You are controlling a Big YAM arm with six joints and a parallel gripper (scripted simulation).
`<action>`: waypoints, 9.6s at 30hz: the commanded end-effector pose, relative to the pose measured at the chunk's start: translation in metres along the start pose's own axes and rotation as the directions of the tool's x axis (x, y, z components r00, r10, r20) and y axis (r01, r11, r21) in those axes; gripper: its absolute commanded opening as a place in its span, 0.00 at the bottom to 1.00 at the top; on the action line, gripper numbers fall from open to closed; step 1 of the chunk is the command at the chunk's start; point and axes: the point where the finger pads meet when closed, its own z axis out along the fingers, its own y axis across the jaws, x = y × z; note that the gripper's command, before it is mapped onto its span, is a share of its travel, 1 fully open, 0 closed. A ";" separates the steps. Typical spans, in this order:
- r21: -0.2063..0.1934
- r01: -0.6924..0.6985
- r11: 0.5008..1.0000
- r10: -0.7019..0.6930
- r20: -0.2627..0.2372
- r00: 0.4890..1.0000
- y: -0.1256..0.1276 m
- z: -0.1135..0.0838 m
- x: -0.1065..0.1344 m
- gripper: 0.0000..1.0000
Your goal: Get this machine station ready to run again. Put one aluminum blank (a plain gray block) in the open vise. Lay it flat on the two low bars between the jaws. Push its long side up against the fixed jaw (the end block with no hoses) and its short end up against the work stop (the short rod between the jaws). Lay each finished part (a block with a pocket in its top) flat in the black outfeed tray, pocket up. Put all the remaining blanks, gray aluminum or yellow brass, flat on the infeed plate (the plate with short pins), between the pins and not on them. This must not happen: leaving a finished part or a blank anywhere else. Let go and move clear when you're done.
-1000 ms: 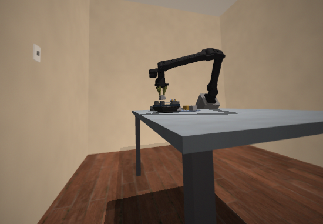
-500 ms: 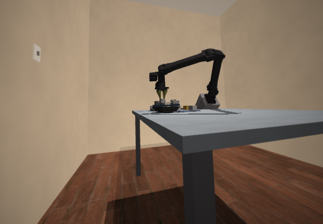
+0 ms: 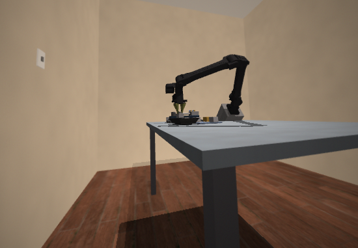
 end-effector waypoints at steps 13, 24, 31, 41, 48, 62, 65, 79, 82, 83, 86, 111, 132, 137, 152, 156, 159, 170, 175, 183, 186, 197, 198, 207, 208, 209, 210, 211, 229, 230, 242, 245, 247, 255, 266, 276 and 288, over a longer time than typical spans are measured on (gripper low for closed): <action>0.008 -0.002 1.000 0.002 -0.005 1.000 0.001 0.023 0.003 0.00; 0.009 -0.001 1.000 0.001 -0.005 1.000 0.000 0.025 0.004 0.00; 0.006 0.005 1.000 -0.005 -0.005 1.000 0.002 0.023 0.006 0.00; 0.002 0.010 1.000 -0.010 -0.004 1.000 0.005 0.022 0.007 0.00; 0.001 0.011 1.000 -0.011 -0.004 1.000 0.005 0.021 0.007 0.00; 0.000 0.012 1.000 -0.012 -0.004 1.000 0.006 0.021 0.007 0.00; 0.000 0.012 1.000 -0.012 -0.004 1.000 0.006 0.021 0.007 0.00; 0.001 0.011 1.000 -0.011 -0.004 1.000 0.005 0.022 0.007 0.00; 0.001 0.011 1.000 -0.011 -0.004 1.000 0.005 0.022 0.007 0.00; 0.001 0.011 1.000 -0.011 -0.004 1.000 0.005 0.022 0.007 0.00; 0.001 0.010 1.000 -0.010 -0.004 1.000 0.005 0.022 0.007 0.00; 0.002 0.006 1.000 -0.006 -0.004 1.000 0.001 0.024 0.009 0.00; 0.000 0.009 1.000 -0.009 -0.004 1.000 -0.001 0.024 0.011 0.00; -0.005 0.016 1.000 -0.016 -0.003 1.000 0.002 0.022 0.013 0.00; -0.008 0.018 1.000 -0.018 -0.003 1.000 0.002 0.021 0.015 0.00; -0.007 0.017 1.000 -0.017 -0.003 1.000 0.002 0.022 0.014 0.00; -0.006 0.017 1.000 -0.017 -0.003 1.000 0.001 0.022 0.014 0.00; -0.005 0.016 1.000 -0.016 -0.003 1.000 0.001 0.022 0.014 0.00; -0.005 0.016 1.000 -0.016 -0.003 1.000 0.001 0.022 0.014 0.00; -0.005 0.016 1.000 -0.016 -0.003 1.000 0.001 0.022 0.014 0.00; -0.005 0.016 1.000 -0.016 -0.003 1.000 0.001 0.022 0.014 0.00; -0.005 0.016 1.000 -0.016 -0.003 1.000 0.001 0.022 0.014 0.00; -0.005 0.016 1.000 -0.016 -0.003 1.000 0.001 0.022 0.014 0.00; -0.005 0.016 1.000 -0.016 -0.003 1.000 0.000 0.022 0.014 0.00; -0.005 0.015 1.000 -0.015 -0.003 1.000 0.000 0.023 0.014 0.00; -0.005 0.015 1.000 -0.015 -0.003 1.000 0.000 0.023 0.014 0.00; -0.005 0.015 1.000 -0.015 -0.003 1.000 0.000 0.024 0.014 0.00; -0.005 0.014 1.000 -0.014 -0.003 1.000 0.000 0.024 0.013 0.00; 0.001 0.005 1.000 -0.005 -0.003 1.000 -0.001 0.035 0.009 0.00; 0.003 0.004 1.000 -0.004 -0.003 1.000 -0.001 0.036 0.009 0.00; 0.006 0.003 1.000 -0.003 -0.003 1.000 0.001 0.041 0.007 0.00; 0.007 0.002 1.000 -0.002 -0.003 1.000 0.000 0.042 0.007 0.00; 0.008 0.001 1.000 -0.001 -0.003 1.000 0.000 0.042 0.006 0.00; 0.007 0.004 1.000 -0.004 -0.003 1.000 0.000 0.041 0.007 0.00; 0.005 0.006 1.000 -0.006 -0.003 1.000 0.000 0.040 0.008 0.00; 0.005 0.006 1.000 -0.006 -0.003 1.000 0.000 0.040 0.008 0.00; 0.005 0.006 1.000 -0.006 -0.003 1.000 0.000 0.040 0.008 0.64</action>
